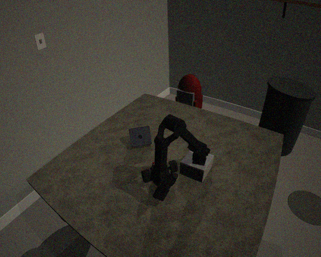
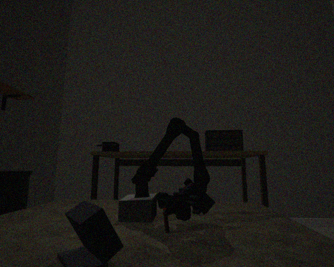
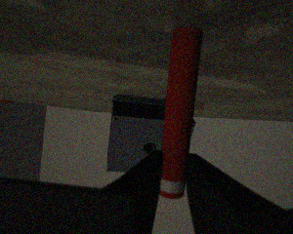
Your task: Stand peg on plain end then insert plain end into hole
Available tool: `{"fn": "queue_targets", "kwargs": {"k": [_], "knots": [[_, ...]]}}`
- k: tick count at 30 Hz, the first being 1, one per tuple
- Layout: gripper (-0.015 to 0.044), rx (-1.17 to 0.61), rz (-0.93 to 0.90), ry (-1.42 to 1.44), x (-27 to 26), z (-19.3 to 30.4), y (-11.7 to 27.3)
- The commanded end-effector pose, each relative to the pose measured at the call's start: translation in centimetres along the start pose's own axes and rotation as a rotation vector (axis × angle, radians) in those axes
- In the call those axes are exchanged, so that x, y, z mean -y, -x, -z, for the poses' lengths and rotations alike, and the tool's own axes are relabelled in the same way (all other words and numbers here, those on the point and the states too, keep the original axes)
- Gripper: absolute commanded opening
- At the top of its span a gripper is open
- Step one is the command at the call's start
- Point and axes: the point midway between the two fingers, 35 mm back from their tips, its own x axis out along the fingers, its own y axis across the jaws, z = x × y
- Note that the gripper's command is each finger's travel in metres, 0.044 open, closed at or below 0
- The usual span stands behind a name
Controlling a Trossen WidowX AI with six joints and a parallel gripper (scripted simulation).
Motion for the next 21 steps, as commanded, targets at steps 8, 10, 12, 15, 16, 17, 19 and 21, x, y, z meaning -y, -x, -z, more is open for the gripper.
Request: {"fn": "queue_targets", "kwargs": {"k": [8,10,12,15,16,17,19,21], "knots": [[0.0049,-0.004,0.002,0.004,0.02,-0.31,0.13],[0.0049,-0.006,0.003,0.005,0.02,-0.33,0.15],[0.0049,-0.007,0.003,0.006,0.02,-0.34,0.18],[0.0049,-0.009,0.004,0.008,0.03,-0.36,0.21],[0.0049,-0.01,0.005,0.009,0.03,-0.37,0.22],[0.0049,-0.01,0.005,0.009,0.03,-0.37,0.23],[0.0049,-0.012,0.006,0.011,0.04,-0.39,0.25],[0.0049,-0.013,0.006,0.012,0.04,-0.4,0.27]]}}
